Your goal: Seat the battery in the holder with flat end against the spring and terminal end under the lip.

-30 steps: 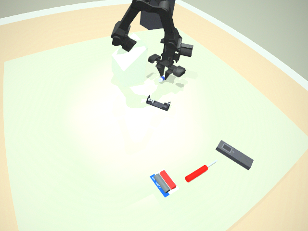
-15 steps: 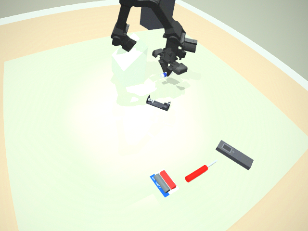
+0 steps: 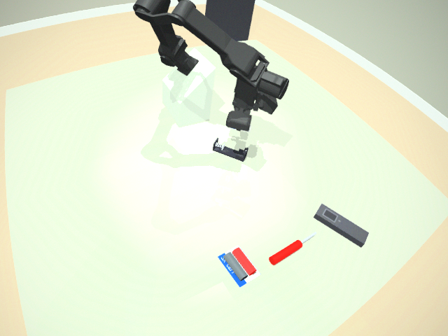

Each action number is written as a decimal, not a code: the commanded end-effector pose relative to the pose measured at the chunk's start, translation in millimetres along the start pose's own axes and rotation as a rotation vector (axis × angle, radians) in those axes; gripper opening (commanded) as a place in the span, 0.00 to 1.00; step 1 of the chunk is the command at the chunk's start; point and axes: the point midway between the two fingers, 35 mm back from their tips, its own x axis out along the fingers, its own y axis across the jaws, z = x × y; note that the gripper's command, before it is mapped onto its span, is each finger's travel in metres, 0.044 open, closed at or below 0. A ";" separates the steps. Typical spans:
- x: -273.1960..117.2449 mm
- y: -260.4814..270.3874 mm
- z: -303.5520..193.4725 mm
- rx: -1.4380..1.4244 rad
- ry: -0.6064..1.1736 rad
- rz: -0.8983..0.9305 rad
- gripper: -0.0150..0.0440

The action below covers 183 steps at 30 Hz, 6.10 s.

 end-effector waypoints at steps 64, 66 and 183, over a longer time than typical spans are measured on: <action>55.6 -32.3 -17.5 0.152 -0.505 0.002 0.36; 55.7 -32.3 -17.8 0.152 -0.507 0.002 0.36; 68.7 -35.0 -21.5 0.188 -0.012 0.150 0.36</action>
